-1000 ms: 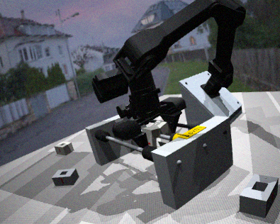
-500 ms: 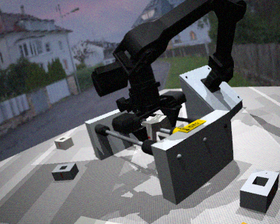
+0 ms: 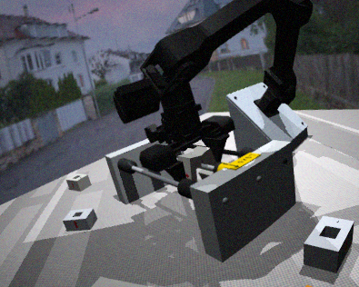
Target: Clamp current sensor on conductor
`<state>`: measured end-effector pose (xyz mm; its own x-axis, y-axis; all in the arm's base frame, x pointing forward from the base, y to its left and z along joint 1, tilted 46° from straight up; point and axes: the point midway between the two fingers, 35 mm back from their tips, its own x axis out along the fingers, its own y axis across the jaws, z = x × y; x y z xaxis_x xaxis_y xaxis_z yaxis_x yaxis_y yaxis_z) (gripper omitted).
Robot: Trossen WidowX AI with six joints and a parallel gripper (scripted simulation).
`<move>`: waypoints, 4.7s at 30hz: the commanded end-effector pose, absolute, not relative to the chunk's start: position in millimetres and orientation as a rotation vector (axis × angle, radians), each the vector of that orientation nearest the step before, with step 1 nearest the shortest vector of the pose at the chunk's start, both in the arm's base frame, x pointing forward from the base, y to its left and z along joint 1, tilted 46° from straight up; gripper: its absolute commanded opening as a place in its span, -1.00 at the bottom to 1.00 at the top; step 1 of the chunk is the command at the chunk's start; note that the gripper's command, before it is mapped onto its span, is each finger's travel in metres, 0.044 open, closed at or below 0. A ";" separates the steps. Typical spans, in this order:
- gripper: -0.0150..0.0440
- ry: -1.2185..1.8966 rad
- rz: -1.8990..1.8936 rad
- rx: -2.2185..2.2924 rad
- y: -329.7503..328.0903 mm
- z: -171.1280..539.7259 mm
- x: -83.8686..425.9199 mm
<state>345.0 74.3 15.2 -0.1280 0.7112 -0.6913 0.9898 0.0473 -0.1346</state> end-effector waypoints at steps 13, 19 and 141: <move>-0.49 1.889 -0.837 1.705 74.1 15.5 345.3; -0.49 1.879 -0.835 1.716 72.5 16.9 345.2; -0.49 1.818 -0.820 1.774 62.9 26.0 345.9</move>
<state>344.1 71.4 18.9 -0.0812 0.7166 -0.6927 0.9946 0.0127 -0.1034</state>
